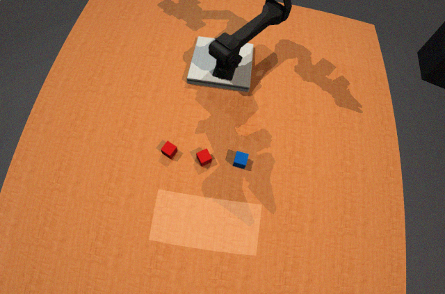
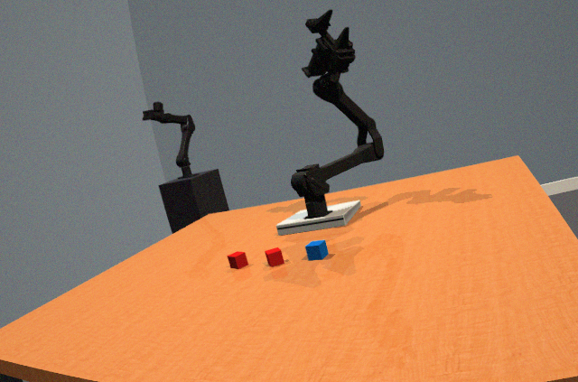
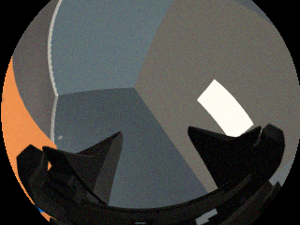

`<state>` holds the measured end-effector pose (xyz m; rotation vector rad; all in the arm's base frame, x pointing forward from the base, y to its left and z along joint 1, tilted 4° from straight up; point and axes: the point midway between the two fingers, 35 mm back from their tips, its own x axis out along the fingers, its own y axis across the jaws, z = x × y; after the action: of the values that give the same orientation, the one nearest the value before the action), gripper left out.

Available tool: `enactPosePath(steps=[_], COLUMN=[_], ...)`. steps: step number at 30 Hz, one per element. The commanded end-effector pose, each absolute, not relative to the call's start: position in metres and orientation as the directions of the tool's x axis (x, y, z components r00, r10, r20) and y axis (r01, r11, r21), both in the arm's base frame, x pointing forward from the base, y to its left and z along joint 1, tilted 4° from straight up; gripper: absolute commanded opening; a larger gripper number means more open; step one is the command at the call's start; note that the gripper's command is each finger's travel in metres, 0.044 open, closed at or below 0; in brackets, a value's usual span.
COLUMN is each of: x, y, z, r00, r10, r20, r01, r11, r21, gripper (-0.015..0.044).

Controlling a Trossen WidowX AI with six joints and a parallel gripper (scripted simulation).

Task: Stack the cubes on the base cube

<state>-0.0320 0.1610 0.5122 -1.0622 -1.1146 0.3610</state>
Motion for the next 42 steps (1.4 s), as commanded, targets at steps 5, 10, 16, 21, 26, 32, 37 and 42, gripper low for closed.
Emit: enactPosePath(steps=[5, 10, 16, 21, 26, 32, 37, 42], x=[0.000, 0.037, 0.084, 0.125, 0.164, 0.210, 0.246, 0.277], y=[0.136, 0.110, 0.079, 0.054, 0.031, 0.005, -0.014, -0.031], z=[0.528, 0.540, 0.547, 0.544, 0.534, 0.514, 0.491, 0.462], r00=[0.477, 0.552, 0.651, 0.735, 0.814, 0.897, 0.950, 0.984], r10=[0.649, 0.574, 0.482, 0.405, 0.332, 0.251, 0.192, 0.142], r20=[0.592, 0.604, 0.587, 0.544, 0.477, 0.364, 0.246, 0.111], r01=[0.229, 0.197, 0.164, 0.137, 0.109, 0.068, 0.025, -0.030], r11=[0.559, 0.614, 0.666, 0.697, 0.719, 0.734, 0.738, 0.737], r21=[-0.797, -0.764, -0.728, -0.704, -0.687, -0.676, -0.674, -0.676], gripper=[0.0269, 0.0265, 0.0265, 0.0265, 0.0265, 0.0265, 0.0265, 0.0265])
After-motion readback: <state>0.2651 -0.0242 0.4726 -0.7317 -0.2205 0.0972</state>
